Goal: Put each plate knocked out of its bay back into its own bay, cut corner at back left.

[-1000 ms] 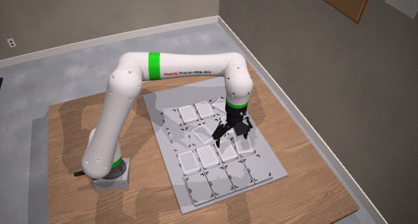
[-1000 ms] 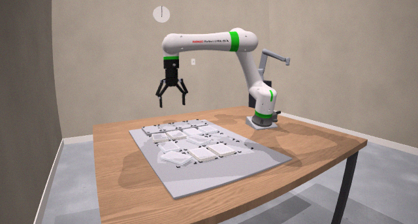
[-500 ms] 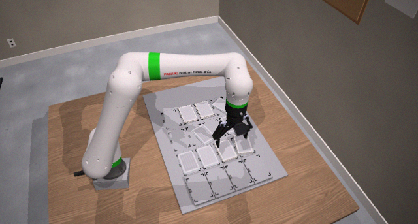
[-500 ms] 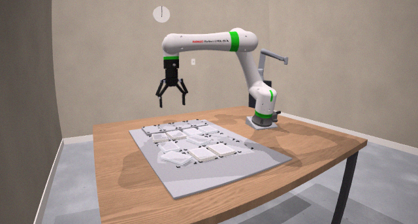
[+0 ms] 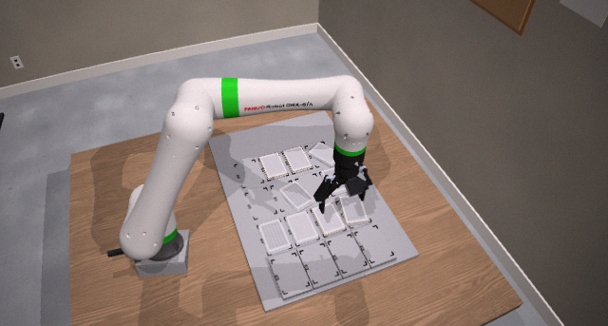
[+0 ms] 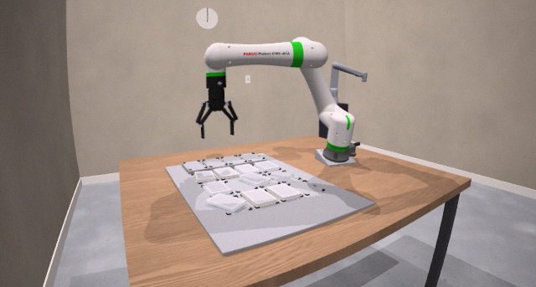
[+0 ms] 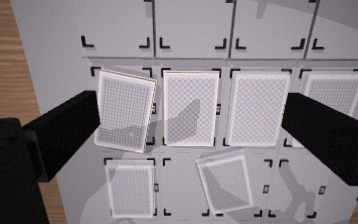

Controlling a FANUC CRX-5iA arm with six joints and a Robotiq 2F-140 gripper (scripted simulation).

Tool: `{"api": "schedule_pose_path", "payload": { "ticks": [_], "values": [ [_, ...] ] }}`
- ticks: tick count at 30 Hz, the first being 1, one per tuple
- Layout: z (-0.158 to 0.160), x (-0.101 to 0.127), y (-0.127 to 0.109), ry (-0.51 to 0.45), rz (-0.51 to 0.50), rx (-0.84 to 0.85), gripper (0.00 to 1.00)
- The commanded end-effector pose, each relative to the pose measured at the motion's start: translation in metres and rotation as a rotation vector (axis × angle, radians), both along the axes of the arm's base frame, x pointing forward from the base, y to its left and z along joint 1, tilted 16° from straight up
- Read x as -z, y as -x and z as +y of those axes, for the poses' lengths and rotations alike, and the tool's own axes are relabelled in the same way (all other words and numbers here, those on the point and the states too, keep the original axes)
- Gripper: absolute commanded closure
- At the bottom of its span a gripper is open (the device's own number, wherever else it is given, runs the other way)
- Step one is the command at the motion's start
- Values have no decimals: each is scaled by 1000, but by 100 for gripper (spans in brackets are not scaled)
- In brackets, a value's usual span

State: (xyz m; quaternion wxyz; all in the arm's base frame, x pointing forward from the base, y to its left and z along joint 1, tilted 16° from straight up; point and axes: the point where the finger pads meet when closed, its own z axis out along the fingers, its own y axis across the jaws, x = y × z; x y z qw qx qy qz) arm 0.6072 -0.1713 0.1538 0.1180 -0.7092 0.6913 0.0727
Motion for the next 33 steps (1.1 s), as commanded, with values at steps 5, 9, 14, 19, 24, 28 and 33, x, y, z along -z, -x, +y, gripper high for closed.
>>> {"api": "schedule_pose_path", "payload": {
  "ticks": [5, 9, 14, 19, 24, 28, 33],
  "values": [
    [0, -3, -30, 1, -1, 0, 0],
    [0, -4, -46, 1, -1, 0, 0],
    [0, -5, -58, 1, -1, 0, 0],
    [1, -7, -78, 1, -1, 0, 0],
    [1, -7, -89, 1, -1, 0, 0],
    [1, -7, -89, 1, -1, 0, 0],
    [1, -7, -89, 1, -1, 0, 0]
  ]
}}
